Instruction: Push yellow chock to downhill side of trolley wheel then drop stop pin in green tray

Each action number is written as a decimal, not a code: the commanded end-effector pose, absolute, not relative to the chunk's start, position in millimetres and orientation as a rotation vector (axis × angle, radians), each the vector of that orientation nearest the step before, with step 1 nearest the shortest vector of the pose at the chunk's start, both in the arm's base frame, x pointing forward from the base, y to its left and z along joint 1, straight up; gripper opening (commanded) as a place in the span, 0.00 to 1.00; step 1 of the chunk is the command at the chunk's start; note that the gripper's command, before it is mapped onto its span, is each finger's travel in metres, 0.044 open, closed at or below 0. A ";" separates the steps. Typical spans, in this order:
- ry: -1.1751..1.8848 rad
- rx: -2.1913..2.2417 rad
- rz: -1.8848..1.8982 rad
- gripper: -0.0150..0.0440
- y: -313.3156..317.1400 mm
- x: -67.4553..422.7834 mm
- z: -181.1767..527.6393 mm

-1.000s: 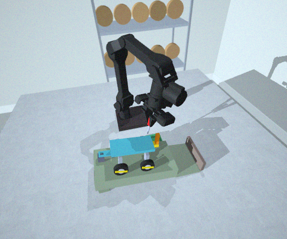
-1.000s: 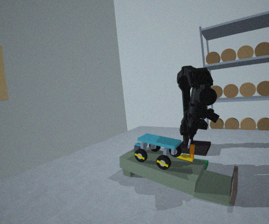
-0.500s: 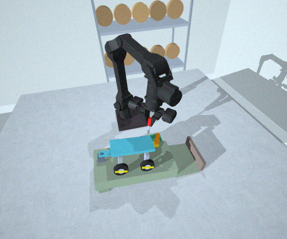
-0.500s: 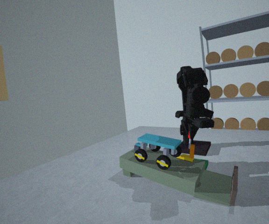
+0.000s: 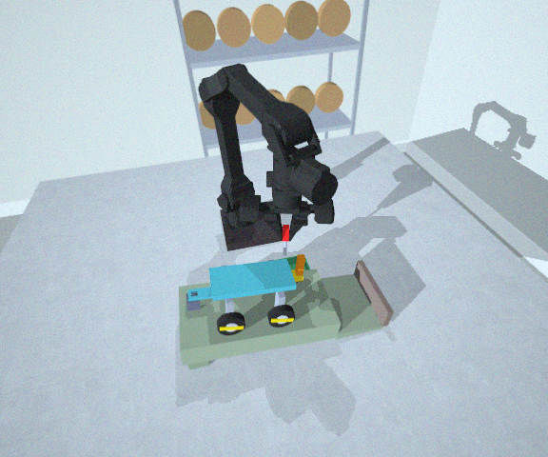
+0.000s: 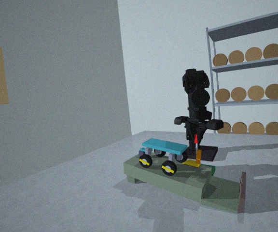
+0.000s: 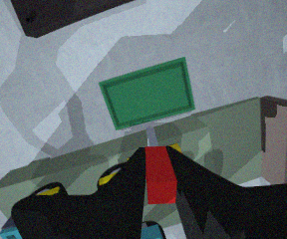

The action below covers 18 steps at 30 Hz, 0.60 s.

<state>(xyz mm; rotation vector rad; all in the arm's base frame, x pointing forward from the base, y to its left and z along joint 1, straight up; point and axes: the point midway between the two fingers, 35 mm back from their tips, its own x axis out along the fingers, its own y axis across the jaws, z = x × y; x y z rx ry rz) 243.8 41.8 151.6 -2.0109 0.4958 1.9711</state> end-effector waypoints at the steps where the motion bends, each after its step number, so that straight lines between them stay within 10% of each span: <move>1: 0.349 -2.079 2.027 0.25 41.5 243.3 154.1; 18: 0.186 -2.146 2.095 0.25 42.4 234.7 144.6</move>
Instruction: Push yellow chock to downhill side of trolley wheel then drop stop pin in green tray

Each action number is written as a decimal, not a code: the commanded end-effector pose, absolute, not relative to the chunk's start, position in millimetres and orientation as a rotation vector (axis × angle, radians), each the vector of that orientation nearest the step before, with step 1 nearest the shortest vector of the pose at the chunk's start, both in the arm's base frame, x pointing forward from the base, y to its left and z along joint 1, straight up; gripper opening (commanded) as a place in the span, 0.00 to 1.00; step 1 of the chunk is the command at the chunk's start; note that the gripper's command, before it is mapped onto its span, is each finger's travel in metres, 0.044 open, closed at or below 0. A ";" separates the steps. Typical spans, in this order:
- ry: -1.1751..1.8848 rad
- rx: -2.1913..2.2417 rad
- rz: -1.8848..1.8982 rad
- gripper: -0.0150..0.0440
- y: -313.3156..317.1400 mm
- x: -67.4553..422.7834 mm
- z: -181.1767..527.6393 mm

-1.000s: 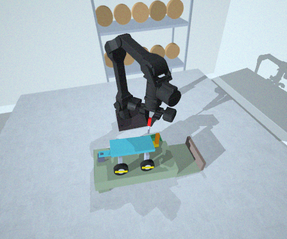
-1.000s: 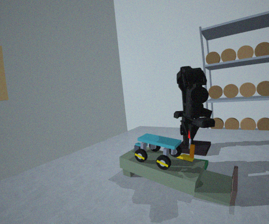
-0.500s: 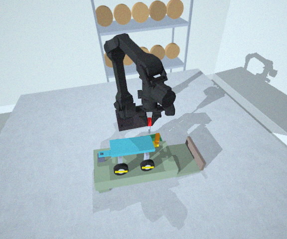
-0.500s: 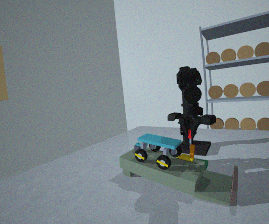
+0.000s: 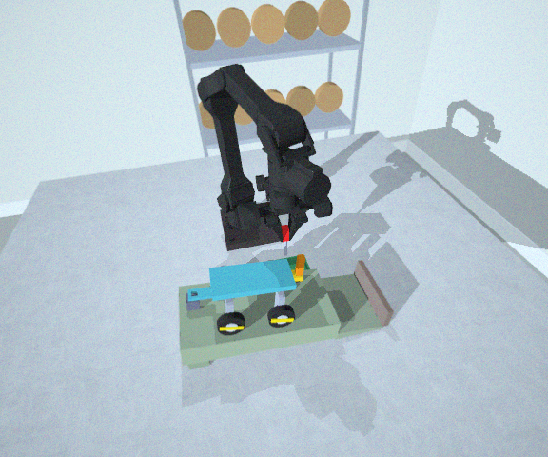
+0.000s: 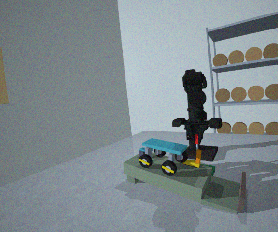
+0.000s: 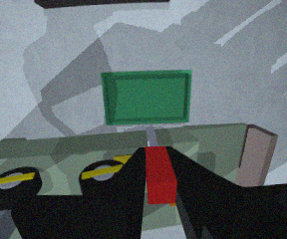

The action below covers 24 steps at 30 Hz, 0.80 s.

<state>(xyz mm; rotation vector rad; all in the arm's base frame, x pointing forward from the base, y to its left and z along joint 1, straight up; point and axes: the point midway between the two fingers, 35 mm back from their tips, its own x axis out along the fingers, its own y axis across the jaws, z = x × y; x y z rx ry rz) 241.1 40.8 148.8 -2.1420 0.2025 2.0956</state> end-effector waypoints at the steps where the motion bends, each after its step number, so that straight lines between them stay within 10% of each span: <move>1: 0.185 -2.146 2.096 0.25 42.8 232.6 142.2; 24: -0.005 -2.078 2.003 0.25 60.3 229.7 90.3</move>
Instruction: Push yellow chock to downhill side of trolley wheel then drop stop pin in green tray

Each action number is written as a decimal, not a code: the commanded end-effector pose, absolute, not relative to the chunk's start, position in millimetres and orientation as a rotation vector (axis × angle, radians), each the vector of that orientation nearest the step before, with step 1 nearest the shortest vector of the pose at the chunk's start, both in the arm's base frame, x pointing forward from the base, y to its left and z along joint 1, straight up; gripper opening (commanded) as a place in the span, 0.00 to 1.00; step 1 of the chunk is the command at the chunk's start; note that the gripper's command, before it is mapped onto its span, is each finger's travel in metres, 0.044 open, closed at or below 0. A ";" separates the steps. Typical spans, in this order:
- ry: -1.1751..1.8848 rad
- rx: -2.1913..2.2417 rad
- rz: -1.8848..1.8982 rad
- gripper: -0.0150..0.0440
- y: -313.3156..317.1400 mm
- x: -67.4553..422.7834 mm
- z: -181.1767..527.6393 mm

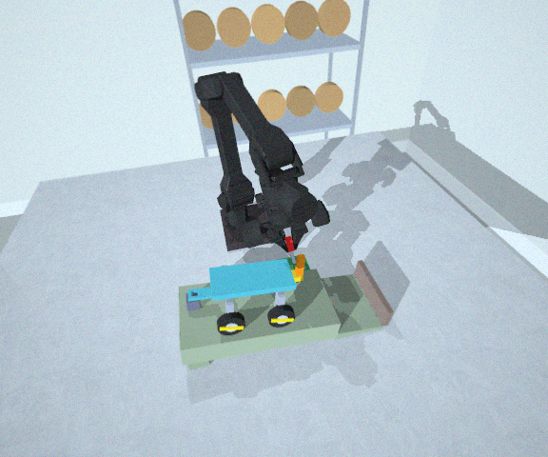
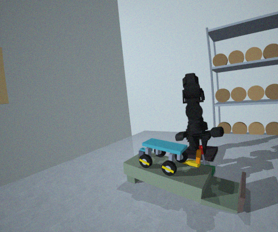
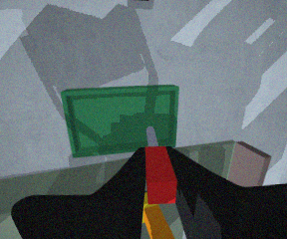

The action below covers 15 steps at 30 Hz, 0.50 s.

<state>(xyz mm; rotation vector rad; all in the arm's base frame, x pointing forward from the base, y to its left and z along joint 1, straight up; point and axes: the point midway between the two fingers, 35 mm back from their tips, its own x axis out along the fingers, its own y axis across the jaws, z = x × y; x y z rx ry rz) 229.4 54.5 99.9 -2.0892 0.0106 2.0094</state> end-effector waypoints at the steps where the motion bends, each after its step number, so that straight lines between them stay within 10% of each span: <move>1: -0.006 -2.078 2.003 0.25 61.9 230.0 87.6; 11: -0.007 -2.077 2.003 0.25 72.9 231.2 70.0; 15: -0.007 -2.078 2.003 0.43 71.5 231.1 70.0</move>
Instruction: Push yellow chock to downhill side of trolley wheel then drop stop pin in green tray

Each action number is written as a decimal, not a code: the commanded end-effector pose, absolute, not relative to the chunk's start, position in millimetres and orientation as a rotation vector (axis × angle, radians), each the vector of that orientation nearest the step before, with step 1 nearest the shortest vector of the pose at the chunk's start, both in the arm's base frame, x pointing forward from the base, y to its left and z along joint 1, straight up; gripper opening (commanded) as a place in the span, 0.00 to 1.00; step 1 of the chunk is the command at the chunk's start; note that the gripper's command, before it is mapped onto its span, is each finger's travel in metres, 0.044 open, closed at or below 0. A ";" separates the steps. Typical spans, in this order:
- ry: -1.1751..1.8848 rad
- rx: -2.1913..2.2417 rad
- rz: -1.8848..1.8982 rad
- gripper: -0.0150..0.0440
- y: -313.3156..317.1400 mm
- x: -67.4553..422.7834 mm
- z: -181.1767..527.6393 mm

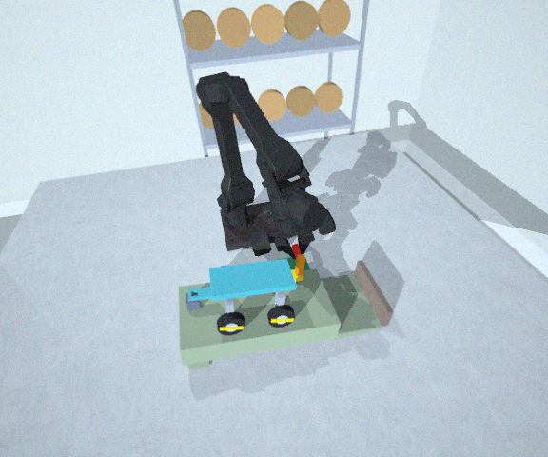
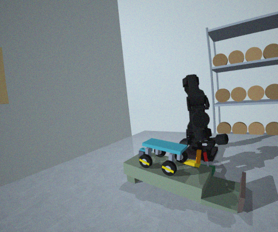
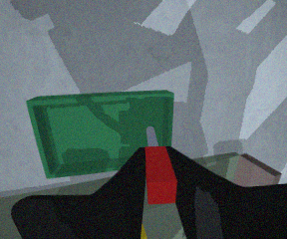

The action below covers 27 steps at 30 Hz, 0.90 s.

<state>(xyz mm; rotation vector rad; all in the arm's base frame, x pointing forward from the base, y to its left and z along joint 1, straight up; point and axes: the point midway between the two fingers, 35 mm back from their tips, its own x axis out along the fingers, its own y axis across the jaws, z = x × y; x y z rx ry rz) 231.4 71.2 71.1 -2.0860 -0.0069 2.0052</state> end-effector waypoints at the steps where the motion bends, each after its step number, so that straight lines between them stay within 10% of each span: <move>1: -0.007 -2.078 2.003 0.48 70.9 231.0 69.9; 27: -0.005 -2.078 2.004 0.58 53.0 229.1 63.0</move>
